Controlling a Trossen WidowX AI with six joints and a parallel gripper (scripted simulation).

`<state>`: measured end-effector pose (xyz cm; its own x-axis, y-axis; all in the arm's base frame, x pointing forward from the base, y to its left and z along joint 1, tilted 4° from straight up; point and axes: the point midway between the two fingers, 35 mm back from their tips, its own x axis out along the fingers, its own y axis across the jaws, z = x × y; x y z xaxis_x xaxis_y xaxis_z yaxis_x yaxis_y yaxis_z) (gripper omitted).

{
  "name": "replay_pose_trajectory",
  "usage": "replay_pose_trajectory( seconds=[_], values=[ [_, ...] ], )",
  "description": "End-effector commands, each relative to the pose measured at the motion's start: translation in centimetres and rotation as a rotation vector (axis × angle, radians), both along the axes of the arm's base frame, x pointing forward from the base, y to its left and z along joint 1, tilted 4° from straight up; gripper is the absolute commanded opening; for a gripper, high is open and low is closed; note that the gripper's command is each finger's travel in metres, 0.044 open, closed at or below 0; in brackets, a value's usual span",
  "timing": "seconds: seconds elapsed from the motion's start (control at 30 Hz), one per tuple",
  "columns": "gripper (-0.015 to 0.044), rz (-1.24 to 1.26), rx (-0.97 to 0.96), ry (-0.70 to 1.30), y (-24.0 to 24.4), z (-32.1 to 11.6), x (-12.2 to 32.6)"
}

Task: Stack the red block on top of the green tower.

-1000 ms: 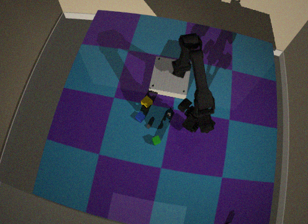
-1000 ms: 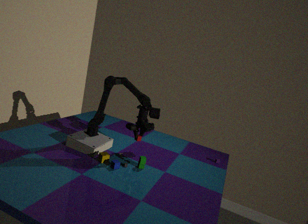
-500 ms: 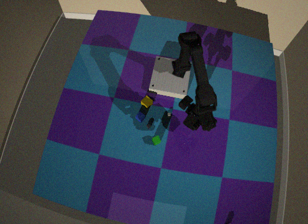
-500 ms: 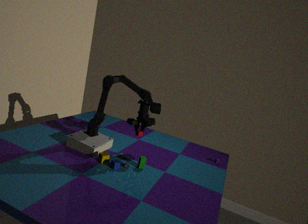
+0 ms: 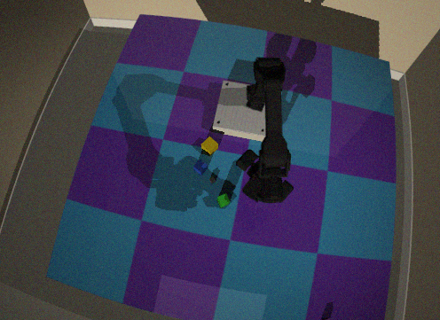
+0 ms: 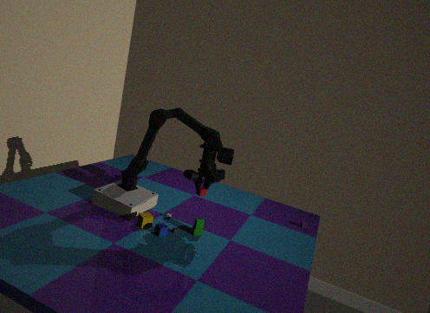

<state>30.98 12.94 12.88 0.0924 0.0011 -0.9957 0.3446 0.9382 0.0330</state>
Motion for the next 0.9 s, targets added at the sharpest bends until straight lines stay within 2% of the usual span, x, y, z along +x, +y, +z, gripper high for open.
replay_pose_trajectory(
  seconds=[0.0, 0.5, 0.87],
  values=[
    [0.0, 0.003, 0.005, -0.004, -1.7, 0.4, 2.2],
    [0.0, 0.003, -0.002, -0.011, -9.3, 0.7, 8.1],
    [0.0, 0.003, -0.002, -0.011, -9.6, -1.8, 8.6]
  ],
)
